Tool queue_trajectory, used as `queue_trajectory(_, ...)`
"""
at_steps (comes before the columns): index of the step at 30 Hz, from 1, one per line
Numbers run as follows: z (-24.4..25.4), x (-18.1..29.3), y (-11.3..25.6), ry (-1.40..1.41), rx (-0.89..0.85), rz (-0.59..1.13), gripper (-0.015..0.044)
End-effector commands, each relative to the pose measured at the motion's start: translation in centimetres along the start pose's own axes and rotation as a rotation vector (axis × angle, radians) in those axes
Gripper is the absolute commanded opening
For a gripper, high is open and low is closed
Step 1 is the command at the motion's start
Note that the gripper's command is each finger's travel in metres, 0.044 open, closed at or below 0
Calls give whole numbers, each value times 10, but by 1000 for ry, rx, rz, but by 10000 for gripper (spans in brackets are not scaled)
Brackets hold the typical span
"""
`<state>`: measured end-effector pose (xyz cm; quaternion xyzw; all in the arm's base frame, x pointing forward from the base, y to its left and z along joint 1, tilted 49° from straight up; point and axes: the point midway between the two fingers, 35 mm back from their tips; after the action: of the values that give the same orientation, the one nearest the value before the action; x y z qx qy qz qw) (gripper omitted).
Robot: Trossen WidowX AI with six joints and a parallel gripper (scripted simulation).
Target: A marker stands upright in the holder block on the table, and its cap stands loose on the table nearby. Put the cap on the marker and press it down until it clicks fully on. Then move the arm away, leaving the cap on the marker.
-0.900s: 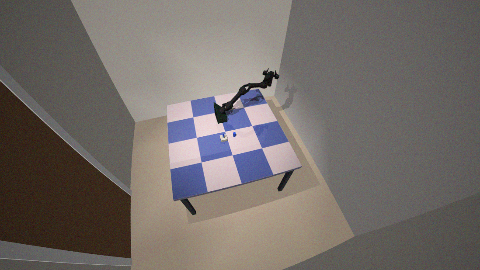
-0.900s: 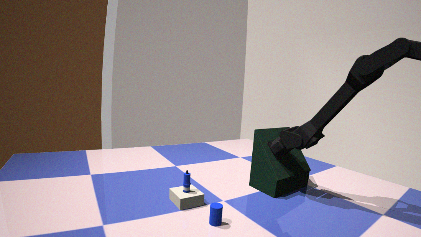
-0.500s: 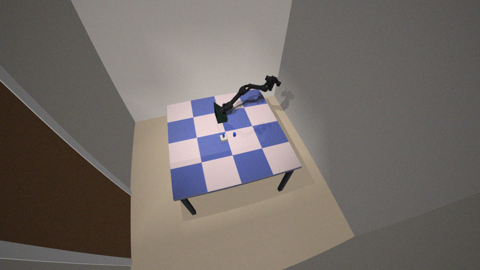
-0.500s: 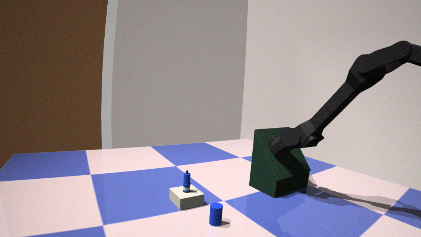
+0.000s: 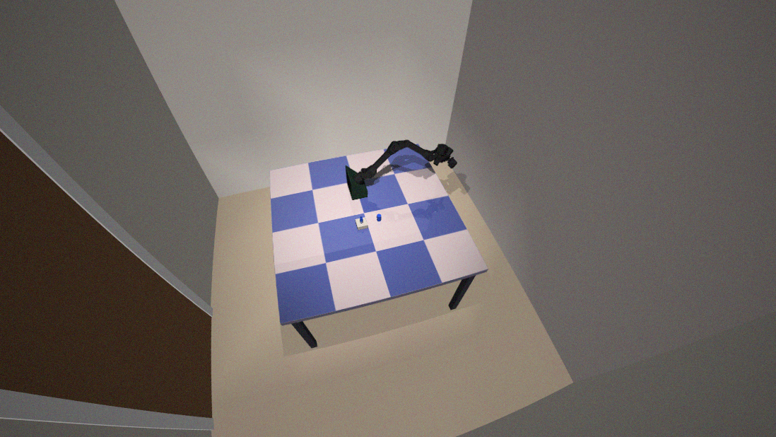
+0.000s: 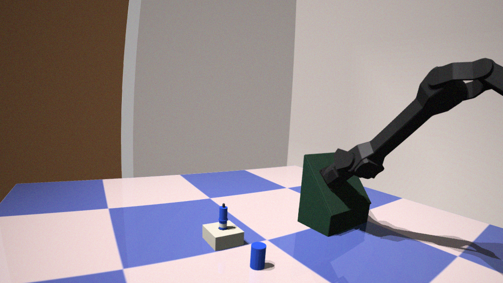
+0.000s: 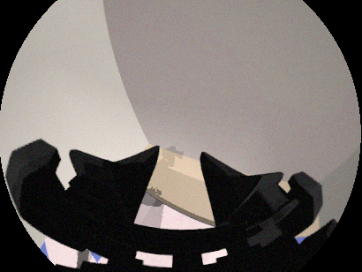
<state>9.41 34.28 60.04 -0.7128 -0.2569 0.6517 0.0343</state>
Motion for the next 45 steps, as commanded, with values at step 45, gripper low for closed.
queue_trajectory(45,-40,331,558,-1654,1417,419,248)
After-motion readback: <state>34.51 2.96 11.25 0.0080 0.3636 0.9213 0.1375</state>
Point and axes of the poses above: the point midway between the two fingers, 35 mm back from their tips, its own y axis back along the fingers, its own z axis across the jaws, x = y × z, and after that the axes turned 1 degree about y, right-handed
